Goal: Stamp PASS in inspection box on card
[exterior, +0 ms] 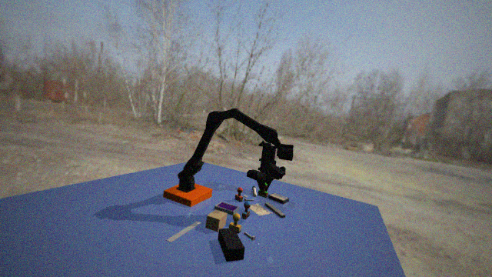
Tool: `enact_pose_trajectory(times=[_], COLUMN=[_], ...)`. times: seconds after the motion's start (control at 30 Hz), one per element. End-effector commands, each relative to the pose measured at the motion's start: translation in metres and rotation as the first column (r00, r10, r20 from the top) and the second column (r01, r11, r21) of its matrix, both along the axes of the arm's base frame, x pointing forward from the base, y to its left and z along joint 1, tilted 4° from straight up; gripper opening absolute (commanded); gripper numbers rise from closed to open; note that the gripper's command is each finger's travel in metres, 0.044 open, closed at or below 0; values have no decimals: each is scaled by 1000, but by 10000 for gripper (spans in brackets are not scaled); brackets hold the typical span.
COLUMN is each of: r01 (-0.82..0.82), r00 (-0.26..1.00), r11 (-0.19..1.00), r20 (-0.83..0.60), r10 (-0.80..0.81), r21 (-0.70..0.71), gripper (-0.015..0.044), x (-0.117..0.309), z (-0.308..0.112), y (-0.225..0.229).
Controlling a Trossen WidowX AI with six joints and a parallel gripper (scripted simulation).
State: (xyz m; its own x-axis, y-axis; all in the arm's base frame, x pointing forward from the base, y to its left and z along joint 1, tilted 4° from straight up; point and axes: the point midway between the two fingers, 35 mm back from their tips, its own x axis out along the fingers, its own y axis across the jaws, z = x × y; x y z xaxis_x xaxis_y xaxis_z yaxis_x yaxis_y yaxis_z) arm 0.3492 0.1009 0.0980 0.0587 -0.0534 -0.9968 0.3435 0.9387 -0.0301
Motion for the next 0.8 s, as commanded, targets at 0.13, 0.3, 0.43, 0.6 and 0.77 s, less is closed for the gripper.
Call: enact_pose_trajectory(times=[0.13, 0.3, 0.43, 0.6, 0.77], r01=[8, 9, 10, 10, 11], r00=[1000, 1000, 1000, 1000, 1000], r11=[1000, 1000, 1000, 1000, 1000], r20=[0, -1, -2, -3, -4], r10=[-8, -9, -10, -10, -11], r21=[-4, -5, -7, -9, -11], gripper=[0, 0, 0, 0, 0], x=[-14, -28, -41, -60, -80], z=[8, 11, 13, 14, 13], y=[-50, -80, -103, -128, -150])
